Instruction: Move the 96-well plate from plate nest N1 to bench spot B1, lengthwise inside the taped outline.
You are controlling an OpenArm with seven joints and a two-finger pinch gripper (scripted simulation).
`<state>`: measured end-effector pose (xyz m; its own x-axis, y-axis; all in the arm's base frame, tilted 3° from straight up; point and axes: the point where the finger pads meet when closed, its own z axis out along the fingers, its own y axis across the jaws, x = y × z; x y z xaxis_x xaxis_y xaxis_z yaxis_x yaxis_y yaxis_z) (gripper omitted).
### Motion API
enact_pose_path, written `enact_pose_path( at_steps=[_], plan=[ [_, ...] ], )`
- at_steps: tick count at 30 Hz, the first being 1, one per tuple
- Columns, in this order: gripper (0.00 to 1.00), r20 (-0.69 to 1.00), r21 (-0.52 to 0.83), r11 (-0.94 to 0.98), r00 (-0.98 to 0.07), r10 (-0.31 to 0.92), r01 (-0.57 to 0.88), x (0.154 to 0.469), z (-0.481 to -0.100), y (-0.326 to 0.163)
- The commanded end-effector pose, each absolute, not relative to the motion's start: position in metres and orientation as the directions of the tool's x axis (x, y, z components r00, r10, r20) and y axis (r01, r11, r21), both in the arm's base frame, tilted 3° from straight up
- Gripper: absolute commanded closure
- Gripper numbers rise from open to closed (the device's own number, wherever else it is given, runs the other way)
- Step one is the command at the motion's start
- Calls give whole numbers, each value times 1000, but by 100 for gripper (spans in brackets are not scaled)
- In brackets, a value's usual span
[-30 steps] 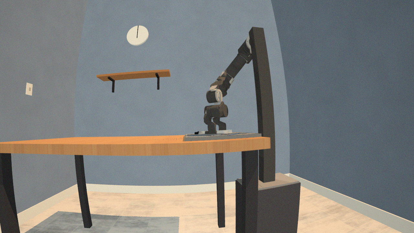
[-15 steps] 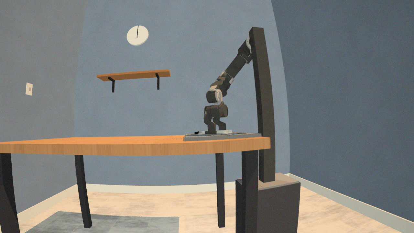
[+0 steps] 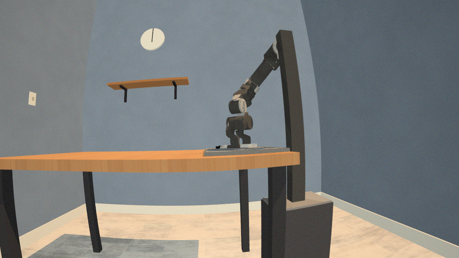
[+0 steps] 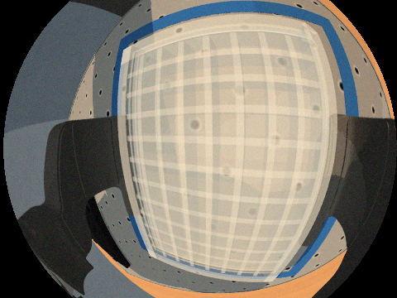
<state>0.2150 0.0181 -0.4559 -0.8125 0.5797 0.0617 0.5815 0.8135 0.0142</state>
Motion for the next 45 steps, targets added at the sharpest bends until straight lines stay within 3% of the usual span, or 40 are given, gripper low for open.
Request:
enact_pose_path(
  at_steps=[1, 45],
  plan=[
    [100, 59, 12, 813, -812, 581, 582, 216, -455, 18],
    [100, 63, 19, 814, -813, 579, 581, 215, -461, 20]
  ],
)
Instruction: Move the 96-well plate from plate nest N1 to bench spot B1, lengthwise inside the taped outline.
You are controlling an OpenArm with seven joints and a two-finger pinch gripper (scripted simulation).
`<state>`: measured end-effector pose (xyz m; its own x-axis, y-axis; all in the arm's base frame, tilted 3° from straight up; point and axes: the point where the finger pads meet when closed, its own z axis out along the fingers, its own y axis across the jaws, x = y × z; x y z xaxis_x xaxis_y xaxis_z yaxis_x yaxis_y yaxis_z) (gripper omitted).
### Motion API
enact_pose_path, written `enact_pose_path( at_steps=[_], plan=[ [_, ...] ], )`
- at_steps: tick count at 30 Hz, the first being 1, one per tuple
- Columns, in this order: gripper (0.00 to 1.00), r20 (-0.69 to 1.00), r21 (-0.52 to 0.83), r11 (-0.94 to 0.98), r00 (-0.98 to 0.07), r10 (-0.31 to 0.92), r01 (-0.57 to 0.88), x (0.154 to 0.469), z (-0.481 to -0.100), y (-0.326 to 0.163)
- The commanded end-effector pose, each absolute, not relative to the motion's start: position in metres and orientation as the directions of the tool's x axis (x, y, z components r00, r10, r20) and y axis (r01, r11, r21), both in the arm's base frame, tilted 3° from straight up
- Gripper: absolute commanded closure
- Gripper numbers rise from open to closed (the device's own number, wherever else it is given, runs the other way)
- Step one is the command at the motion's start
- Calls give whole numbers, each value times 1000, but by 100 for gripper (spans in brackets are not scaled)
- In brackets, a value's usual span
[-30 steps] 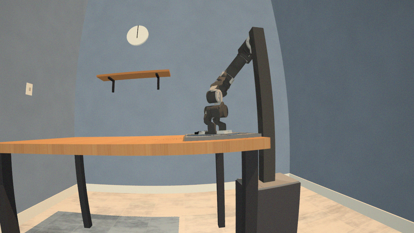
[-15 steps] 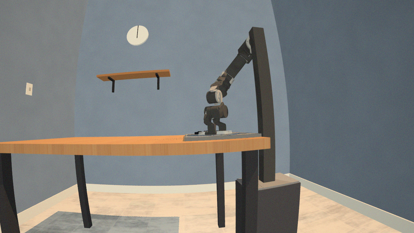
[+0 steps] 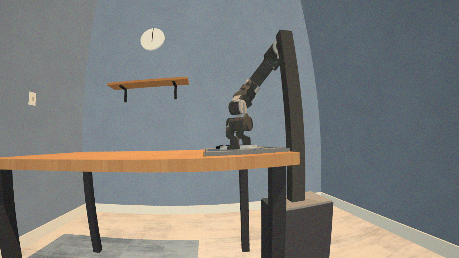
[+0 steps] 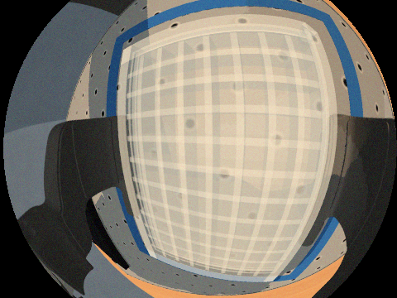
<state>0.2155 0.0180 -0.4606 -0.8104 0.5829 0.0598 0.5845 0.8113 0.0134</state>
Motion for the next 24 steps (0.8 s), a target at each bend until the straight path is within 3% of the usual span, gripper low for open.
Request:
enact_pose_path(
  at_steps=[1, 11, 24],
  plan=[
    [100, 63, 19, 814, -813, 579, 581, 215, -461, 20],
    [100, 63, 19, 814, -813, 579, 581, 215, -461, 20],
    [57, 61, 16, 812, -811, 582, 584, 216, -460, 19]
  ],
)
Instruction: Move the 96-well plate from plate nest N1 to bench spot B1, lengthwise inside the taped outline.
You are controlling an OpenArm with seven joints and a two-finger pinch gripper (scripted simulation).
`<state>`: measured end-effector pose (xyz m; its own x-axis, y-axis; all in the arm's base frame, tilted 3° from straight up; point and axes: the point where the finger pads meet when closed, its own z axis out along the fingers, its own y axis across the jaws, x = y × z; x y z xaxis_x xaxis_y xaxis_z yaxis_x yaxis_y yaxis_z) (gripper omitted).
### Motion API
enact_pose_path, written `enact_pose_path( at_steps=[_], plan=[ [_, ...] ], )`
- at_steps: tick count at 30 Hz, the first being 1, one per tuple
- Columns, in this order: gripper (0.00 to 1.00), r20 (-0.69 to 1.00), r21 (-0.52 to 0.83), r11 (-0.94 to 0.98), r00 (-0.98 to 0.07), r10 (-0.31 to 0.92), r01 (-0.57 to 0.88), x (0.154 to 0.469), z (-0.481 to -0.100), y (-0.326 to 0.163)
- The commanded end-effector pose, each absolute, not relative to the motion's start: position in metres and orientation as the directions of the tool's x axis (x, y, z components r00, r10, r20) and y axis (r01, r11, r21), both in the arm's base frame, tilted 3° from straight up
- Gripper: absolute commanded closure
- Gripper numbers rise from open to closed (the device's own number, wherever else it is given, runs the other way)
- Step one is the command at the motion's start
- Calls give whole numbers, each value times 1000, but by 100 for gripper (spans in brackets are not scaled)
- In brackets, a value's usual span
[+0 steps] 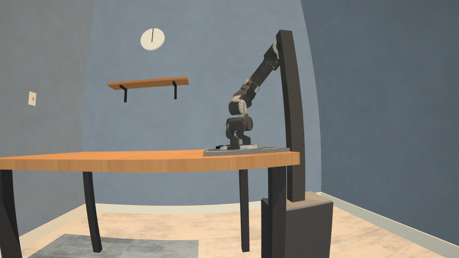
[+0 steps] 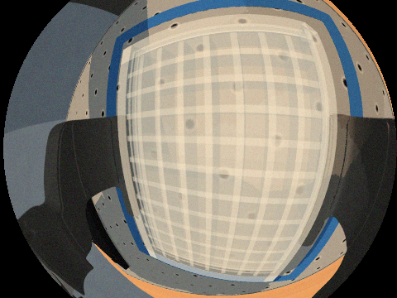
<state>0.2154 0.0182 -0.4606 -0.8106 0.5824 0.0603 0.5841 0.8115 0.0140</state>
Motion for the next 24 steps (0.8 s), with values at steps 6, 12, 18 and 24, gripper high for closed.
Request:
enact_pose_path(
  at_steps=[6, 12, 18, 24],
  plan=[
    [43, 61, 16, 812, -811, 582, 584, 216, -460, 19],
    [23, 61, 16, 812, -811, 582, 584, 216, -460, 19],
    [23, 61, 16, 812, -811, 582, 584, 216, -460, 19],
    [23, 60, 16, 812, -811, 582, 583, 217, -436, 18]
  ],
)
